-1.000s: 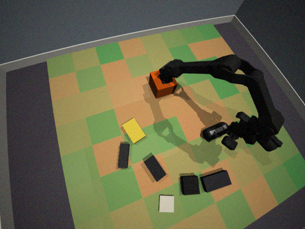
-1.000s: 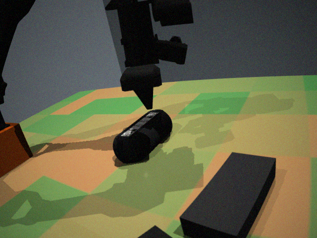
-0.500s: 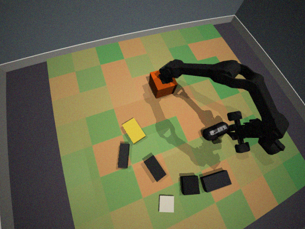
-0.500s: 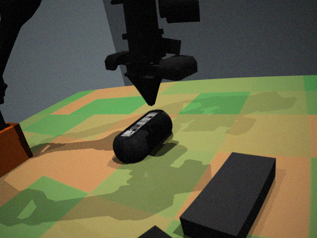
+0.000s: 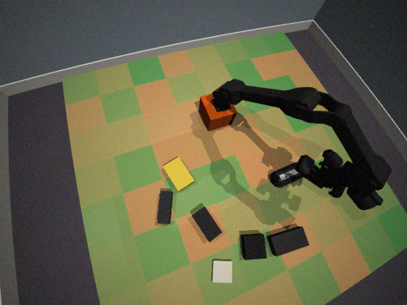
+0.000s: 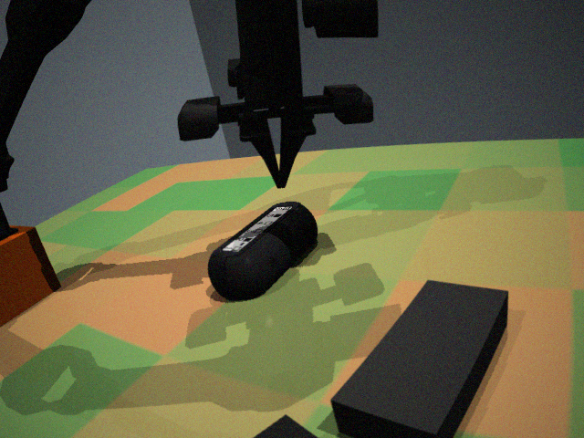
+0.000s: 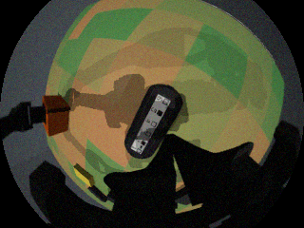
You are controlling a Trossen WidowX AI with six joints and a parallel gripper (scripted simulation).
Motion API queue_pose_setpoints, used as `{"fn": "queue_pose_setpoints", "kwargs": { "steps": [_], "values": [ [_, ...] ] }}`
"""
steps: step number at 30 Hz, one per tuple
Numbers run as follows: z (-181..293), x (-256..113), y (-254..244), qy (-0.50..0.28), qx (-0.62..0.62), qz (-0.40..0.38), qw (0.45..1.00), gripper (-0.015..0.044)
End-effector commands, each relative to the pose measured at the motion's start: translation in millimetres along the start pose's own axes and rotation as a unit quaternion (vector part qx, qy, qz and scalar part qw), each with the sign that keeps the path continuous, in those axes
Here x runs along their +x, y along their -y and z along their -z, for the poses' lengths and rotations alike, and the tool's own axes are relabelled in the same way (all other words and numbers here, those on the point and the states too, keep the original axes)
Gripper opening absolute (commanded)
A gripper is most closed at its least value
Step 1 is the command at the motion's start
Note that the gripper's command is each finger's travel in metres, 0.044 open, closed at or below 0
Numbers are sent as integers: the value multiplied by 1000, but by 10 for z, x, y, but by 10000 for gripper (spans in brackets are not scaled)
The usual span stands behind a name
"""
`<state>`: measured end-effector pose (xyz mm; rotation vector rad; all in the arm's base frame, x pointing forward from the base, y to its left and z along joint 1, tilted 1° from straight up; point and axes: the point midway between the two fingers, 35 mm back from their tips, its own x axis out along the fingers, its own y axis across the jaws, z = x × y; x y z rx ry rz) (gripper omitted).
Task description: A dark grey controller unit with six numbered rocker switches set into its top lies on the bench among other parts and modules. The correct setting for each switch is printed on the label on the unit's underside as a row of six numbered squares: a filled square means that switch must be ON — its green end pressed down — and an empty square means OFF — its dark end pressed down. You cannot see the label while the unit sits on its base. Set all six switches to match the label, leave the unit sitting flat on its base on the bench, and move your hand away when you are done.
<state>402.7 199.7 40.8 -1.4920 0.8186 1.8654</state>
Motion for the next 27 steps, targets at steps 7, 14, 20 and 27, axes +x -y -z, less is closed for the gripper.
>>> {"fn": "queue_pose_setpoints", "kwargs": {
  "steps": [7, 14, 20, 27],
  "values": [
    [-4, -33, 14, 17, -265, -7, 964, 0],
    [-7, -63, 16, 30, -444, -6, 895, 0],
    [-10, -50, -2, 38, -503, -7, 863, 0],
    [-6, -58, -2, 35, -494, -8, 868, 0]
  ]
}}
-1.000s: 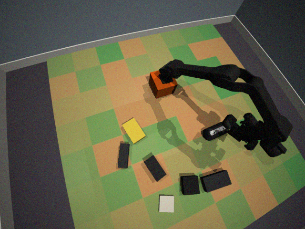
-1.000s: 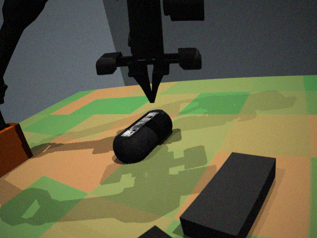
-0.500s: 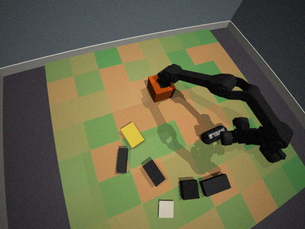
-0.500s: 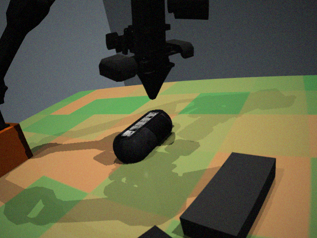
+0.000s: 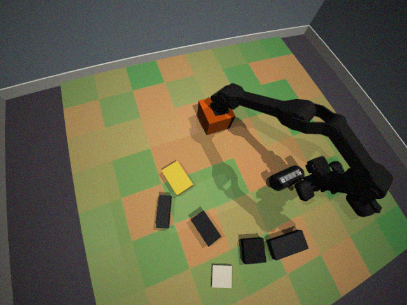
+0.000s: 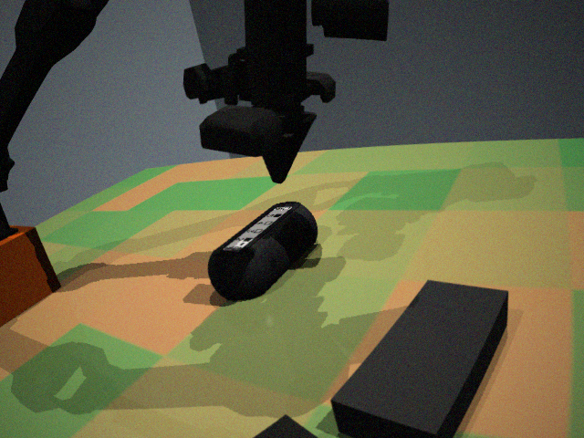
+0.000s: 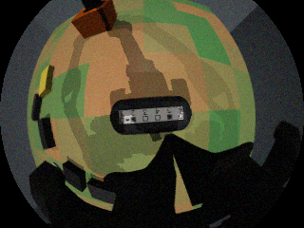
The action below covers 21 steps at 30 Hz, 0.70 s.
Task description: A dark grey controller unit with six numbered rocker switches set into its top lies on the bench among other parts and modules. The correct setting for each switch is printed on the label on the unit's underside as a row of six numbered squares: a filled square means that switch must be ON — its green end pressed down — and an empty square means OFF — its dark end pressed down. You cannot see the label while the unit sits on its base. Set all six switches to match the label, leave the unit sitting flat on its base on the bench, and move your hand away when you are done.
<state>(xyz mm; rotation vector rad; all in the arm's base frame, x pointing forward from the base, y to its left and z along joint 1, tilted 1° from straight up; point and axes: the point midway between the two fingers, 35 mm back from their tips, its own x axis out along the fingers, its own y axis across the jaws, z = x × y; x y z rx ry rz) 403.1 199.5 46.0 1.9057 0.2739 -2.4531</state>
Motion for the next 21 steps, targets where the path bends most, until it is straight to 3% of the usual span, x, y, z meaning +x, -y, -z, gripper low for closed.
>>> {"fn": "queue_pose_setpoints", "kwargs": {
  "steps": [1, 11, 14, 21],
  "values": [
    [0, -6, 1, -1, 3, 0, 1000, 0],
    [0, -6, 1, -1, 3, 0, 1000, 0],
    [-1, -5, 5, -2, 21, 0, 1000, 79],
    [-11, 9, 44, -13, 203, -3, 979, 263]
  ]
}}
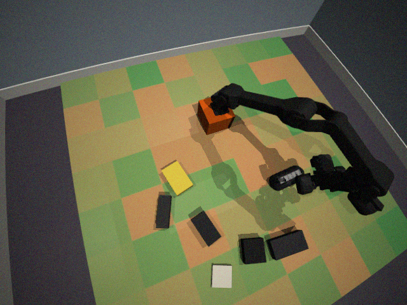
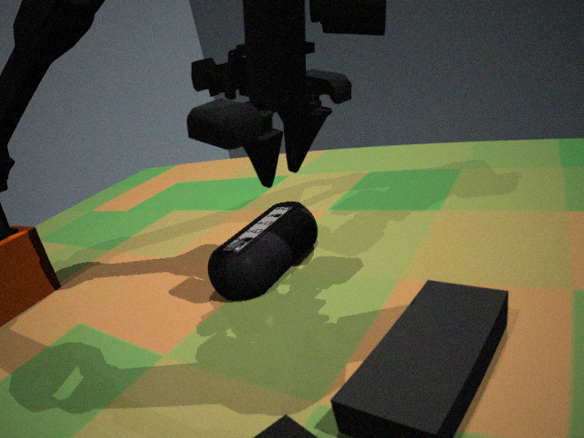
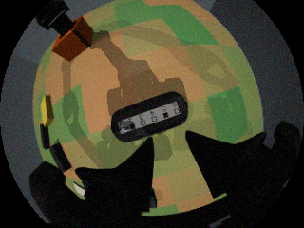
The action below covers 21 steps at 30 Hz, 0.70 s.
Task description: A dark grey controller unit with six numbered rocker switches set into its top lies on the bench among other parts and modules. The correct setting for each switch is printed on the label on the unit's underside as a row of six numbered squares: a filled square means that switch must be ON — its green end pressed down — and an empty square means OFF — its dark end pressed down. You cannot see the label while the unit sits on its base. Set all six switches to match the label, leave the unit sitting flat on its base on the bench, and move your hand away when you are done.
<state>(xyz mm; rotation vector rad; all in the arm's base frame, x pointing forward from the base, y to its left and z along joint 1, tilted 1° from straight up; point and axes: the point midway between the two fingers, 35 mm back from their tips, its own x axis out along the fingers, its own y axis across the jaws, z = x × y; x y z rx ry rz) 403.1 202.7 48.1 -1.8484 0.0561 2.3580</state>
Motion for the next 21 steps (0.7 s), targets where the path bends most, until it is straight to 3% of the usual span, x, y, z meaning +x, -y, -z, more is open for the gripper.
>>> {"fn": "queue_pose_setpoints", "kwargs": {
  "steps": [1, 7, 21],
  "values": [
    [-16, 28, 12, -4, 96, -4, 995, 289],
    [-36, 40, 41, -15, 254, -3, 967, 440],
    [-87, 71, 105, -35, 592, 13, 805, 440]
  ]
}}
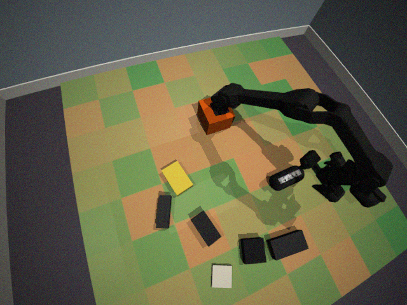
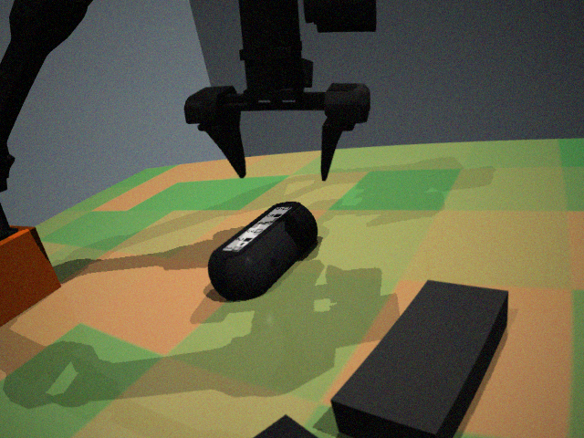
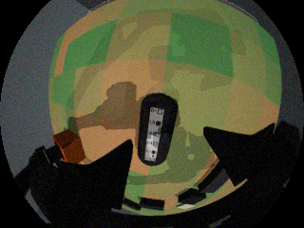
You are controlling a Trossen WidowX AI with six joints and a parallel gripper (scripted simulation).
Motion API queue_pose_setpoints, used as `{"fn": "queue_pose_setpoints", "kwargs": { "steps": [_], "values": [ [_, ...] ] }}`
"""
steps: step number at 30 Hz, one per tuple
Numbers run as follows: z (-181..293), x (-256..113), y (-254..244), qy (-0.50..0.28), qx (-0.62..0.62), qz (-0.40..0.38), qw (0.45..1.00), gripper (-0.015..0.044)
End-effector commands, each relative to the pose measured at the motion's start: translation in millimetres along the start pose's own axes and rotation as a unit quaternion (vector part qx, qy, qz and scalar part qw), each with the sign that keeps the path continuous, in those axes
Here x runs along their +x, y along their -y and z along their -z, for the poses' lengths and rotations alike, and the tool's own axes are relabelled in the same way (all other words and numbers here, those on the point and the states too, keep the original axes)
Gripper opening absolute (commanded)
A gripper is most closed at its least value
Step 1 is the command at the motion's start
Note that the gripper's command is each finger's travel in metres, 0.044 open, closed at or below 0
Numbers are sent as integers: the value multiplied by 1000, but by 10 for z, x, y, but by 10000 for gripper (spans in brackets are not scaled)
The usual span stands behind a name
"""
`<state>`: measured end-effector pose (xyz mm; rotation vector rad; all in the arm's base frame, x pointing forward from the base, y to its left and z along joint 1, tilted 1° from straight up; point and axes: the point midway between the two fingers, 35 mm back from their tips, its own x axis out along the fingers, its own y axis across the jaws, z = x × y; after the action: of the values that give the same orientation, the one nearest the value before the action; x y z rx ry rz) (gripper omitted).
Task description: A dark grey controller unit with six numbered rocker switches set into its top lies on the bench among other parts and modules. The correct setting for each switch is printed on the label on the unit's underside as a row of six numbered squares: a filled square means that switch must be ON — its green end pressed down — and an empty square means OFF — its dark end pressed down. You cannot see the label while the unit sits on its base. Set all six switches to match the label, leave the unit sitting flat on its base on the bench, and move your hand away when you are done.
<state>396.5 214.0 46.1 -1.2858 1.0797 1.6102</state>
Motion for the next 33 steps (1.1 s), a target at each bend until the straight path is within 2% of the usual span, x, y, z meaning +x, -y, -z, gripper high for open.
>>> {"fn": "queue_pose_setpoints", "kwargs": {
  "steps": [1, 8, 16, 24, 33],
  "values": [
    [-16, 27, -16, -6, 102, 3, 995, 440],
    [-55, 41, -30, -8, 287, 15, 958, 440],
    [-100, 57, -49, -5, 485, 29, 874, 440],
    [-143, 74, -71, 5, 661, 42, 749, 440],
    [-190, 94, -100, 22, 821, 52, 568, 440]
  ]
}}
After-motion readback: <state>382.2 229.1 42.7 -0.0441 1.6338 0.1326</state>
